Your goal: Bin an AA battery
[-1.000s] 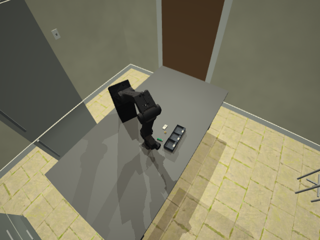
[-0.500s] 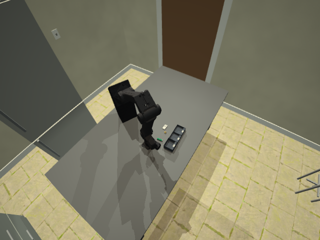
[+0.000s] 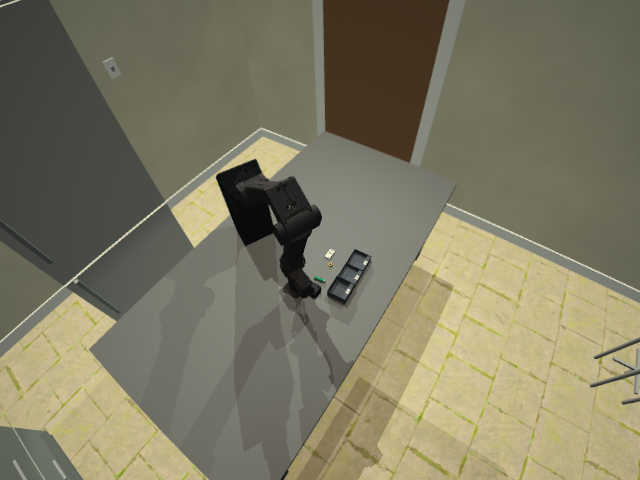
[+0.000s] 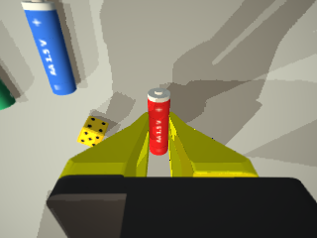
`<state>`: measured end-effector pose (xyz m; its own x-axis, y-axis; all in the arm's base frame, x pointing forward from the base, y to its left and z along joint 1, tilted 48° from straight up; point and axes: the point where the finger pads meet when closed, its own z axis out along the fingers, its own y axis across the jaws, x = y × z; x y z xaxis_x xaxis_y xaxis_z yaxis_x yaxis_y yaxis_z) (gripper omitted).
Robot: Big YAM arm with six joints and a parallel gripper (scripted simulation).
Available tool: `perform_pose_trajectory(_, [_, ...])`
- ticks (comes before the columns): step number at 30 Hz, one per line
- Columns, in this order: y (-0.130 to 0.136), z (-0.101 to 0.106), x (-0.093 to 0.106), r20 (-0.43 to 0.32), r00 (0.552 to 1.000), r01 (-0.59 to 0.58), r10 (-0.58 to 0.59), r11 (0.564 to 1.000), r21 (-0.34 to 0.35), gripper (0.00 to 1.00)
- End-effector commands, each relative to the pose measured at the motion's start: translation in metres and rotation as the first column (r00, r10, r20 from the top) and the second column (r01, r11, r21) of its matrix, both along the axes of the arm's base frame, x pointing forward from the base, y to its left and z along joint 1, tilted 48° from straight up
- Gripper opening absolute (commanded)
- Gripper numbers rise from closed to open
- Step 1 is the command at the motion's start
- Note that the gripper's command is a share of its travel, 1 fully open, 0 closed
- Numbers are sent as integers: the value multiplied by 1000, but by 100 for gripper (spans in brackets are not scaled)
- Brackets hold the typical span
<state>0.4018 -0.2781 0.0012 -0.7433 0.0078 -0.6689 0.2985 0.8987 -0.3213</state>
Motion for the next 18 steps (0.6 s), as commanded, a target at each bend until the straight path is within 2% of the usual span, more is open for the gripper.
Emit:
perform_pose_trajectory(1, [5,10,-20,-5,1000,11,-11,1000,1,9])
perform_pose_trajectory(15, [24,38,-41,1,1000,12,-12,1000,3,9])
perform_pose_trajectory(18, [25,38,-41,2,1000,11,-11,1000,4,9])
